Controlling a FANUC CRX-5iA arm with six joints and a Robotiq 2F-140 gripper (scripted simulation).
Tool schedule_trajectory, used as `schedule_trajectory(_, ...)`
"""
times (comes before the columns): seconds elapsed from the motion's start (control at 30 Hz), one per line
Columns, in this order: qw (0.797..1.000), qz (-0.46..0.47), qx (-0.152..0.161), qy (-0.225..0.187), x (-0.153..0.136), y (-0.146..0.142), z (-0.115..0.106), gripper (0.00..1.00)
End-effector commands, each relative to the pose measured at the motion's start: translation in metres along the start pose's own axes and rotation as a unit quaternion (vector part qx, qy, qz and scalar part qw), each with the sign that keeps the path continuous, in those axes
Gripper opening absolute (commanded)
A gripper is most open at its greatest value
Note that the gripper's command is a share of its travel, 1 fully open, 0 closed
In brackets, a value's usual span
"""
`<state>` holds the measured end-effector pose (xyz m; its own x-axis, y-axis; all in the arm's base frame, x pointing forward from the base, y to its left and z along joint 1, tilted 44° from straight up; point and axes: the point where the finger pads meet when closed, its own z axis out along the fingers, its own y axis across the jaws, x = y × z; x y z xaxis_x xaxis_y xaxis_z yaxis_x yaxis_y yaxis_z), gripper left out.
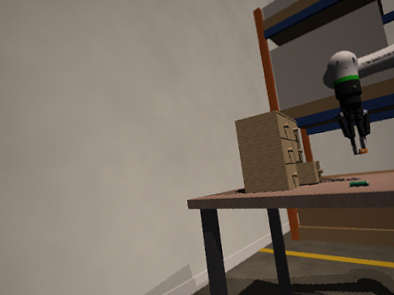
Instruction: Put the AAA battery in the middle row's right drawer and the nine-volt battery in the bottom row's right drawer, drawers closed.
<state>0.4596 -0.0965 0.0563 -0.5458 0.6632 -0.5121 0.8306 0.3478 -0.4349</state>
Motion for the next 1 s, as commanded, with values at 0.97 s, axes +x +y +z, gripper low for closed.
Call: schedule_trajectory(0.97,0.764,0.645,-0.006,0.01,0.003,0.037,0.0,0.14)
